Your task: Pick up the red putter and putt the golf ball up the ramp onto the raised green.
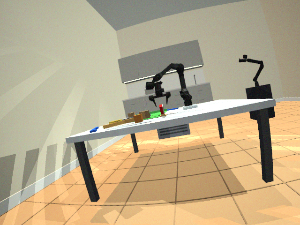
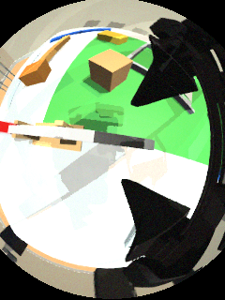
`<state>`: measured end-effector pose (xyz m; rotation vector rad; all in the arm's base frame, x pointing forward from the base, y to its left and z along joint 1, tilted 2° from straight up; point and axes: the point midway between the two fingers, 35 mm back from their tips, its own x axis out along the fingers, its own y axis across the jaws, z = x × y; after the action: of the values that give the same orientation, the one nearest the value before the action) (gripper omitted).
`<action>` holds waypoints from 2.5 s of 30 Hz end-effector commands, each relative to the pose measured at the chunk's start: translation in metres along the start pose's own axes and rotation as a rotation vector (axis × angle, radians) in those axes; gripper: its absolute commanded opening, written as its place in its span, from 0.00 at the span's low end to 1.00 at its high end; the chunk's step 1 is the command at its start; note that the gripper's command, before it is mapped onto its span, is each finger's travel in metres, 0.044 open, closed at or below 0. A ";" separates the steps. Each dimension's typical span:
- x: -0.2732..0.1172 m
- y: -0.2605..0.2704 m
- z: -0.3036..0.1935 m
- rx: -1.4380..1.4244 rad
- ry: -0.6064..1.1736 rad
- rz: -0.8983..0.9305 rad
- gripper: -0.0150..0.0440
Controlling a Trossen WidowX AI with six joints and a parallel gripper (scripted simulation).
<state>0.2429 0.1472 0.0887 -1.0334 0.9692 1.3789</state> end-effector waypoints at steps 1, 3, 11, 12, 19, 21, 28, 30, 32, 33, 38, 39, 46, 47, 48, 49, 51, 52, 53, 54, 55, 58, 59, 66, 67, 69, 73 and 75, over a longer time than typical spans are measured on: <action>0.008 -0.001 -0.001 -0.007 -0.005 -0.001 1.00; 0.017 -0.001 -0.004 -0.006 -0.005 -0.001 1.00; 0.026 0.000 -0.006 -0.006 -0.005 -0.001 1.00; 0.027 0.000 -0.006 -0.006 -0.005 -0.001 1.00; 0.037 -0.001 -0.009 -0.006 -0.005 -0.001 1.00; 0.040 -0.001 -0.010 -0.006 -0.005 -0.001 1.00; 0.043 -0.001 -0.011 -0.006 -0.002 -0.002 0.96; 0.043 -0.001 -0.011 -0.006 -0.002 -0.002 0.87; 0.043 -0.001 -0.011 -0.006 -0.002 -0.002 0.78; 0.043 -0.001 -0.011 -0.006 -0.002 -0.002 0.73; 0.043 -0.001 -0.011 -0.006 -0.002 -0.002 0.51; 0.043 -0.001 -0.011 -0.006 -0.002 -0.002 0.47; 0.043 -0.001 -0.011 -0.006 -0.002 -0.002 0.25; 0.043 -0.001 -0.011 -0.006 -0.002 -0.002 0.25; 0.043 -0.001 -0.011 -0.006 -0.002 -0.002 0.25; 0.042 -0.001 -0.011 -0.006 -0.002 -0.002 0.25; 0.038 -0.002 -0.009 -0.006 -0.002 -0.002 0.25; 0.035 -0.002 -0.008 -0.006 -0.002 -0.002 0.25; 0.031 -0.003 -0.007 -0.006 -0.002 -0.002 0.25; 0.026 -0.003 -0.005 -0.006 -0.002 -0.002 0.25; 0.021 -0.004 -0.004 -0.006 -0.002 -0.002 0.25; 0.005 -0.005 0.001 -0.005 -0.002 -0.002 0.25; 0.000 -0.005 0.002 -0.005 -0.002 -0.002 0.25; -0.039 -0.003 0.012 -0.005 -0.002 -0.002 0.25; -0.045 -0.002 0.013 -0.005 -0.002 -0.002 0.25; -0.053 -0.001 0.014 -0.005 -0.002 -0.001 0.25; -0.046 -0.003 0.011 0.002 0.007 -0.006 0.25; -0.047 -0.004 0.008 0.021 0.008 -0.010 0.25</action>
<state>0.2453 0.1449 0.1365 -1.0386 0.9724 1.3701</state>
